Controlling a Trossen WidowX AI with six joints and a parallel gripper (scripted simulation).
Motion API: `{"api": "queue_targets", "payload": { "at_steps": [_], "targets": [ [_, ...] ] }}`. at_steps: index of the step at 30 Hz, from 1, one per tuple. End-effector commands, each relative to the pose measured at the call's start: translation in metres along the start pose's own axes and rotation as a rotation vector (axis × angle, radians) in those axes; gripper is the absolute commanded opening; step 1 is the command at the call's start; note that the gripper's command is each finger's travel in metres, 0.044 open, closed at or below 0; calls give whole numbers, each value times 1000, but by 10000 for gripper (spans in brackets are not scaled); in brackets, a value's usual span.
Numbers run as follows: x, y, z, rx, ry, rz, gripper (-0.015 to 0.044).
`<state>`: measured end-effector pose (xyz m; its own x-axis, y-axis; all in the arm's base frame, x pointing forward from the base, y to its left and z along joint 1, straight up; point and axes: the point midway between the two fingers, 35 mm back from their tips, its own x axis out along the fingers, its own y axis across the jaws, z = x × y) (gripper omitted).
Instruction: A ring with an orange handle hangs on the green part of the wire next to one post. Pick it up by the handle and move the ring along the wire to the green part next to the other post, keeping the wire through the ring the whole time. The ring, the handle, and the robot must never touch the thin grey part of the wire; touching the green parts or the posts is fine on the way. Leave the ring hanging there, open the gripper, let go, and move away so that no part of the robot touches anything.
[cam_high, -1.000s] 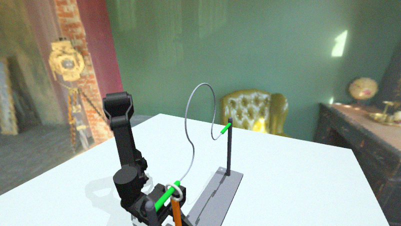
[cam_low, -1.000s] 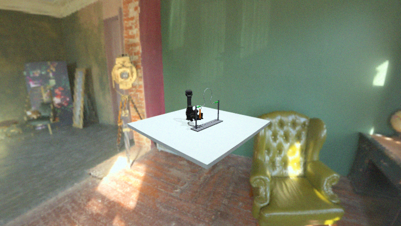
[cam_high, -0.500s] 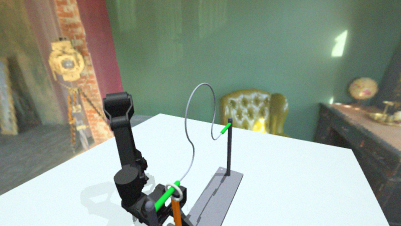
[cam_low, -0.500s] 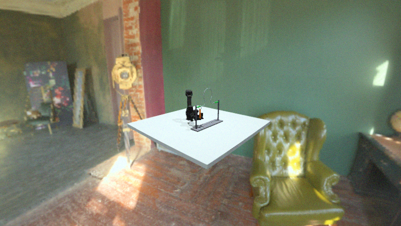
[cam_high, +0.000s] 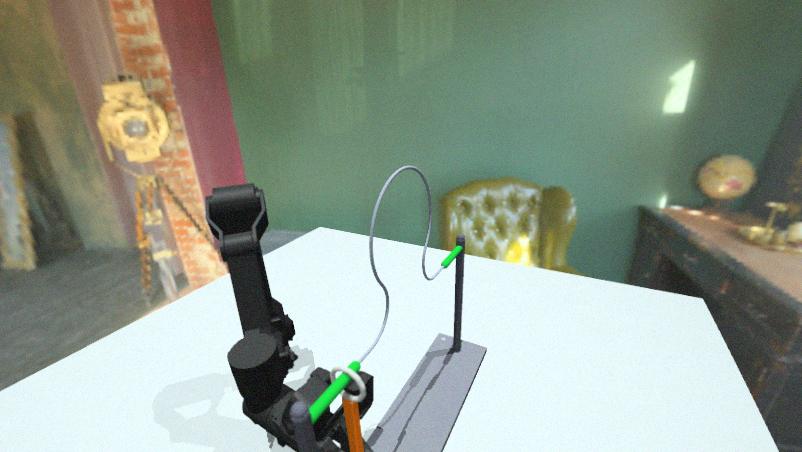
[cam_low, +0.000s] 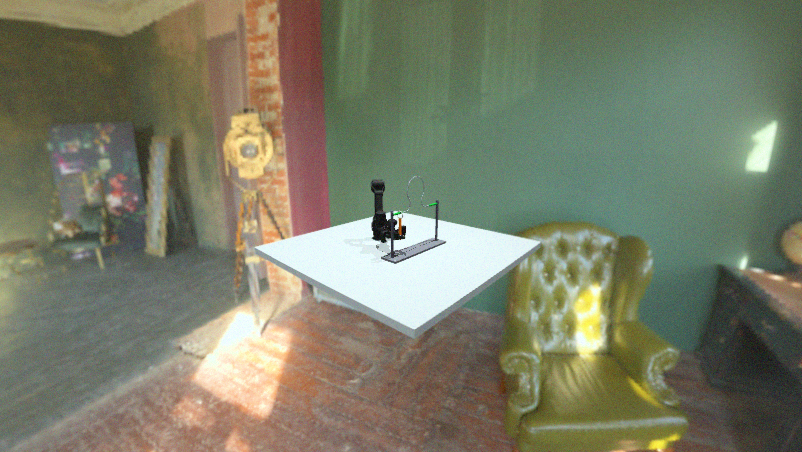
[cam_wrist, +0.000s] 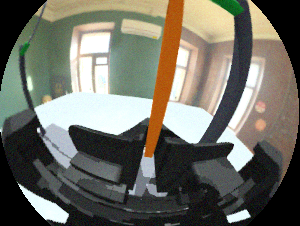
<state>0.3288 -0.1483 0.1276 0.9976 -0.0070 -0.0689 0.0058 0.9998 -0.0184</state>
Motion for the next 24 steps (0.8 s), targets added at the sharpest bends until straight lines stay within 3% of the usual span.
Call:
{"api": "queue_targets", "payload": {
  "at_steps": [1, 2, 24],
  "targets": [
    [0, 0, 0, 0, 0, 0, -129],
    [0, 0, 0, 0, 0, 0, -150],
    [-1, -2, 11, 1, -1, -6, -150]
  ]
}}
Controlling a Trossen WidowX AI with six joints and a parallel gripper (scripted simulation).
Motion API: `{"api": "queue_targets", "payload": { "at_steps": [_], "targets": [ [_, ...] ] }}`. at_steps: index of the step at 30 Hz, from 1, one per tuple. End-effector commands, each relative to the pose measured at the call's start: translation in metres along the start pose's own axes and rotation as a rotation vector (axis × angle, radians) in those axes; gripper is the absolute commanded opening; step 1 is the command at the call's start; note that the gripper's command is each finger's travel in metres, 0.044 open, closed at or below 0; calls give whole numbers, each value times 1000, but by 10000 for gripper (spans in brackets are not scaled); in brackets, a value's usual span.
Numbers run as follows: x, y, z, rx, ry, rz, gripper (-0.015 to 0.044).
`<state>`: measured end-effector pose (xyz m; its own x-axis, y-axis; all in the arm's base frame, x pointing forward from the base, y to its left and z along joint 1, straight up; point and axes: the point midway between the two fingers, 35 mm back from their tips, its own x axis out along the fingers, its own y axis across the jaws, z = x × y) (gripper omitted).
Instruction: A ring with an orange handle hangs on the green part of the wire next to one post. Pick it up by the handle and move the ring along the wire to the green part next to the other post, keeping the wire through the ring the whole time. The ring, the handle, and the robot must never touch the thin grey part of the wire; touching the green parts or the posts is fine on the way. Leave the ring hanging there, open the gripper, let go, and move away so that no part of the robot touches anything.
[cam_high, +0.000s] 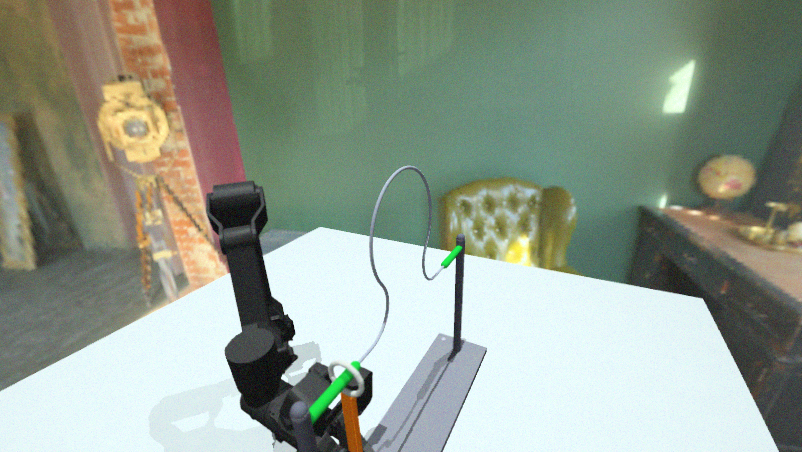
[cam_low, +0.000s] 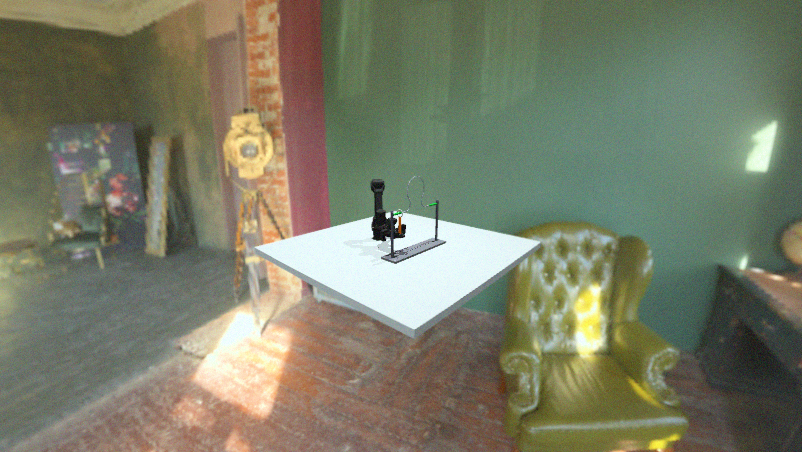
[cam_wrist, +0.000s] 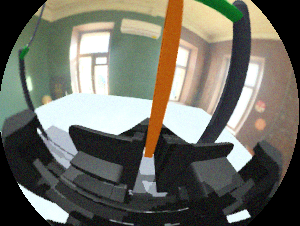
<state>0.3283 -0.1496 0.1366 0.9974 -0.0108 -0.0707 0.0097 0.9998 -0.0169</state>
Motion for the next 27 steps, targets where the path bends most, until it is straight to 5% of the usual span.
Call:
{"api": "queue_targets", "payload": {
  "at_steps": [1, 27],
  "targets": [
    [0, -1, 2, -1, -2, -2, -150],
    [0, 8, 2, 1, -4, -2, -150]
  ]
}}
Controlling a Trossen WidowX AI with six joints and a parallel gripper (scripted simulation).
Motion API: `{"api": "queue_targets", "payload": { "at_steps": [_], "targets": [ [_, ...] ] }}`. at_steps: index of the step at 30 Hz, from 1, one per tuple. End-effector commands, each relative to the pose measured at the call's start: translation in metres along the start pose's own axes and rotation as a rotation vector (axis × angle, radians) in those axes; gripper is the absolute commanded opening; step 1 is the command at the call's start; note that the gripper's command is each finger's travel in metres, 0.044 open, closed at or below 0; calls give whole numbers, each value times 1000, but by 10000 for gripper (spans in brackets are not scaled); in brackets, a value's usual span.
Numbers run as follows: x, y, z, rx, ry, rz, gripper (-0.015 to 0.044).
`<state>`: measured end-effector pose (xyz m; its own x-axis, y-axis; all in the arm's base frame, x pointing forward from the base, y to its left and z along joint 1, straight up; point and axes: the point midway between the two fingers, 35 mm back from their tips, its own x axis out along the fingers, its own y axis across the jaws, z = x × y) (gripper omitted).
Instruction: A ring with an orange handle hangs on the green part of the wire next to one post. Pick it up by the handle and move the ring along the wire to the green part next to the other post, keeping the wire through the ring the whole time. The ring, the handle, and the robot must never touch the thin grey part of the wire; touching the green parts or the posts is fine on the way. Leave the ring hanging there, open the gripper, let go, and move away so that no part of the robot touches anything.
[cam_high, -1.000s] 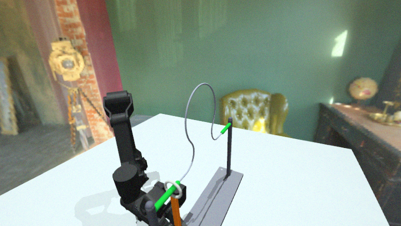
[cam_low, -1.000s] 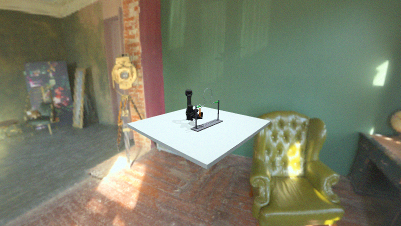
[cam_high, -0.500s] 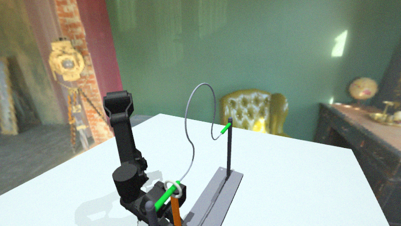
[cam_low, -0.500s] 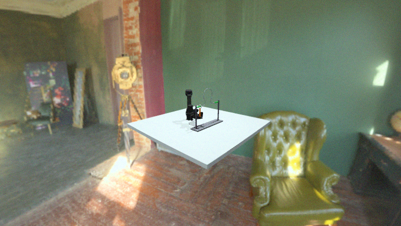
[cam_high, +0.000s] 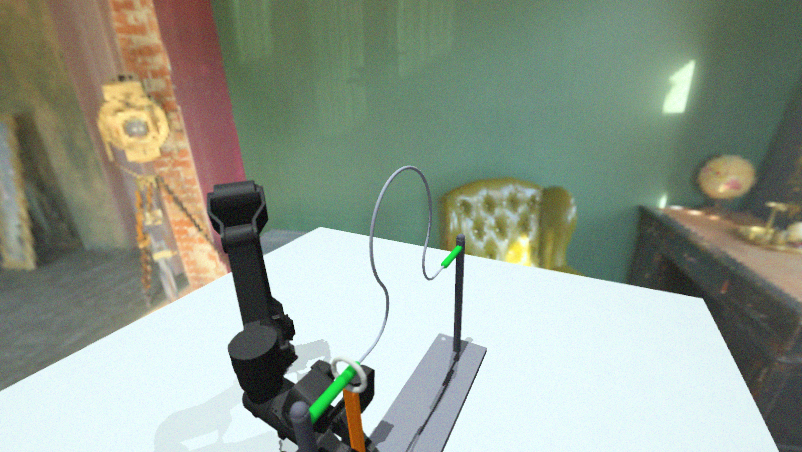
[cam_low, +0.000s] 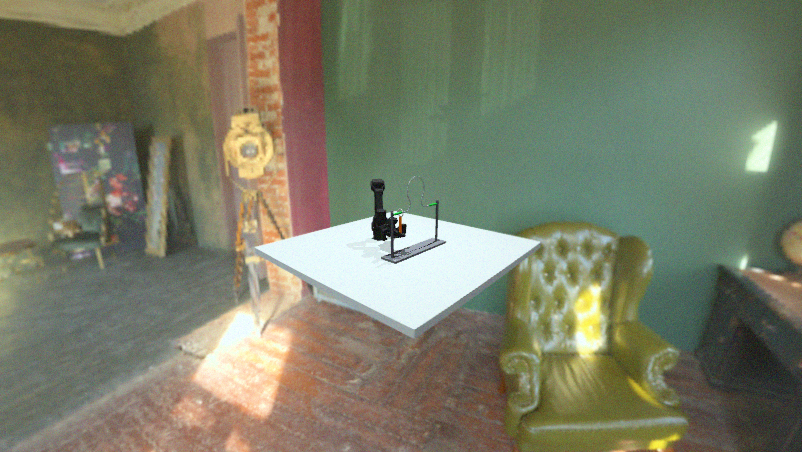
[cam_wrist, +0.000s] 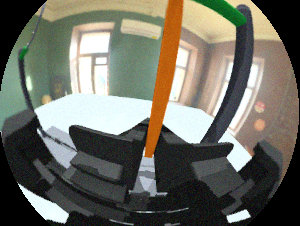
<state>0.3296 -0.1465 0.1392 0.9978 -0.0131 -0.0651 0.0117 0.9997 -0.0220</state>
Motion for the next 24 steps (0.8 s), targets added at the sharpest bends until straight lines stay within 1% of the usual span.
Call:
{"api": "queue_targets", "payload": {
  "at_steps": [1, 24],
  "targets": [
    [-1, 5, -1, 6, 1, 0, -150],
    [0, 31, -1, 29, -2, 1, -150]
  ]
}}
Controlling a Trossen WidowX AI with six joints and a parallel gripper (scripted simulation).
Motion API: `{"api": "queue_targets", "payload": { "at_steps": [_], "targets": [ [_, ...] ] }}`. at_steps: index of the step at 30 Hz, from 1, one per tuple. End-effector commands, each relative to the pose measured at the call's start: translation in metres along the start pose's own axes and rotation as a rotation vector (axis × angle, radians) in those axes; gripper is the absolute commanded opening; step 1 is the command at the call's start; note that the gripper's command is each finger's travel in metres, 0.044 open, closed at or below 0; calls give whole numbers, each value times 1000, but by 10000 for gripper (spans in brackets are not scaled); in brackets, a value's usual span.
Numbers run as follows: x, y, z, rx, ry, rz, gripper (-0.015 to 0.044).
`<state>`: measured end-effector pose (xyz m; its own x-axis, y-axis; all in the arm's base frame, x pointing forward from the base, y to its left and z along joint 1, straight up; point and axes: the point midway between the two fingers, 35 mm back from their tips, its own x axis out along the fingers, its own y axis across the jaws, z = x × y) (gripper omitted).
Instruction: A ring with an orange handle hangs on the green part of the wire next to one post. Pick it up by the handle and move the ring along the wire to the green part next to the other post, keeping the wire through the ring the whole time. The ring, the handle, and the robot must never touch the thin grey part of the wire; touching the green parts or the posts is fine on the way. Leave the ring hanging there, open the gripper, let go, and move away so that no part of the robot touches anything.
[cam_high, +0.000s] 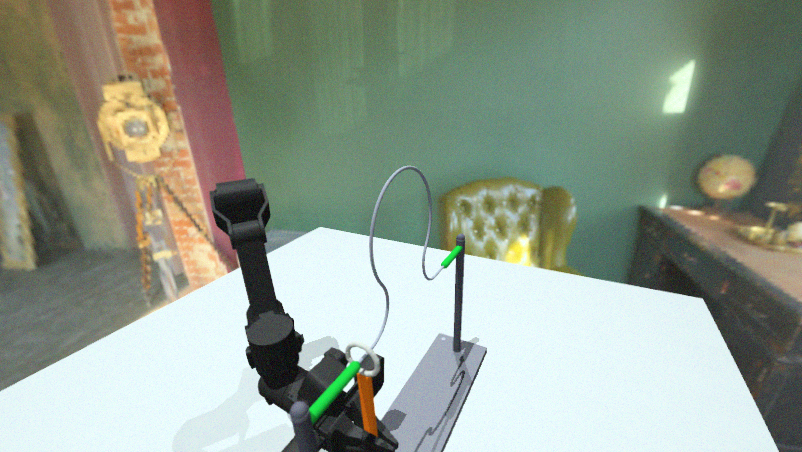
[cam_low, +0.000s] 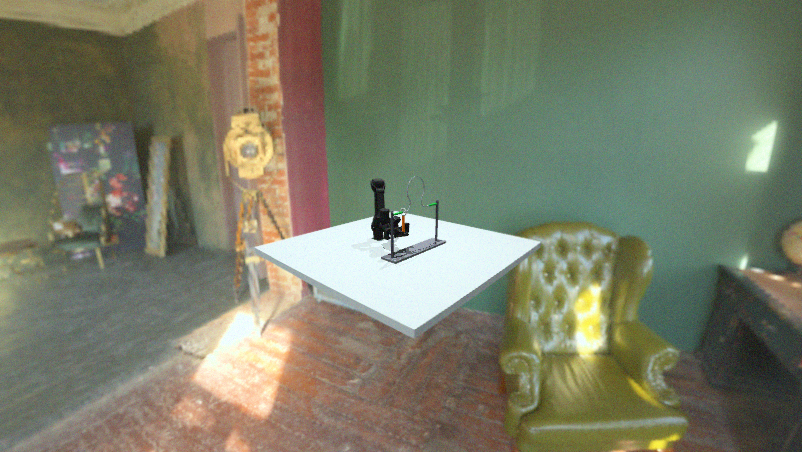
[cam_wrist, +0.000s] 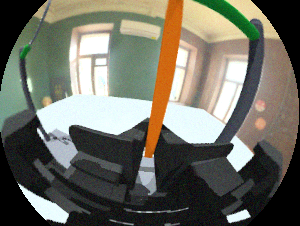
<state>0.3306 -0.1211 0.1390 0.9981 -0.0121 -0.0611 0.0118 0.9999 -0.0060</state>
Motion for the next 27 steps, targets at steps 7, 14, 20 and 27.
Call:
{"api": "queue_targets", "payload": {
  "at_steps": [7, 14, 20, 27],
  "targets": [
    [-1, 17, -1, 47, 1, 3, -150],
    [-1, 30, -1, 109, 1, 8, -150],
    [-1, 47, 1, 195, 0, 15, -150],
    [-2, 69, 7, 329, -1, 25, -150]
  ]
}}
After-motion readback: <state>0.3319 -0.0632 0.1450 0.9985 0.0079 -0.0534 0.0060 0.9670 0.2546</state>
